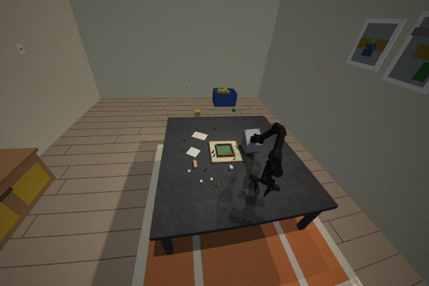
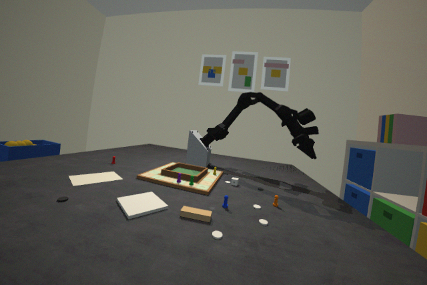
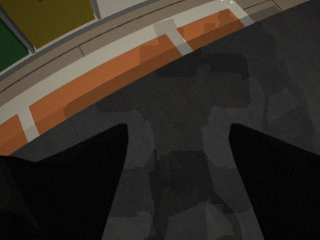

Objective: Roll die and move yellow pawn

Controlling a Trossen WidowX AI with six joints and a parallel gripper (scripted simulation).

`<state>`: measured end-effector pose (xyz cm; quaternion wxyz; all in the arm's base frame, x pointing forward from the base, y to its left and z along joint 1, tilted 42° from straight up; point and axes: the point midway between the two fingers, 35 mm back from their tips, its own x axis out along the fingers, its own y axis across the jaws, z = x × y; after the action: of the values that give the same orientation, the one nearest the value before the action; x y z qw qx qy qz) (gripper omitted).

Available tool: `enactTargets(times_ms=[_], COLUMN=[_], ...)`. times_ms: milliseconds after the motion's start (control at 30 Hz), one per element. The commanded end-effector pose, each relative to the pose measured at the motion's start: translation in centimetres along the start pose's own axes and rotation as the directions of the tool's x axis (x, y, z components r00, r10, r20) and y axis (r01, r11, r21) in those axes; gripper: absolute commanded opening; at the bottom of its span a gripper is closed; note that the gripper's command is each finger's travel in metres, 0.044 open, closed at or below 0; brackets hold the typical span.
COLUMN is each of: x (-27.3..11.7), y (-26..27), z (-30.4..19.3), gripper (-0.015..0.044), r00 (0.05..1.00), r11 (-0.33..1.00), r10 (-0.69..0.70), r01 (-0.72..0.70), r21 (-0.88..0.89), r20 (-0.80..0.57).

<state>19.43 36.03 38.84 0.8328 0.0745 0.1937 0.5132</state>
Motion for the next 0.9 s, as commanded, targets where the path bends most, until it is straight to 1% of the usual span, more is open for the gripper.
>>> enactTargets(times_ms=[0,100,233,333,433,500,600,633,867], x=[1.3,1.7,1.2,0.1,-1.5,-2.8,-5.1,-5.5,-5.6], y=[-4.6,-8.5,-13.7,-17.2,-20.2,-21.8,-23.5,-23.7,-23.7], z=[-3.7,-7.1,-11.7,-15.1,-18.4,-20.5,-23.5,-23.9,-24.0], gripper=[0.0275,0.0275,0.0275,0.0275,0.0275,0.0275,0.0275,0.0275,0.0275], r00=[0.989,0.963,0.911,0.865,0.823,0.8,0.775,0.773,0.772], r11=[0.993,0.97,0.906,0.826,0.716,0.625,0.43,0.391,0.377], r10=[-0.055,-0.087,-0.103,-0.09,-0.054,-0.018,0.061,0.076,0.081], r01=[0.069,0.14,0.252,0.342,0.427,0.478,0.548,0.558,0.562], r21=[0.1,0.2,0.341,0.448,0.553,0.618,0.718,0.732,0.736], r20=[-0.138,-0.255,-0.4,-0.494,-0.566,-0.6,-0.629,-0.63,-0.63])
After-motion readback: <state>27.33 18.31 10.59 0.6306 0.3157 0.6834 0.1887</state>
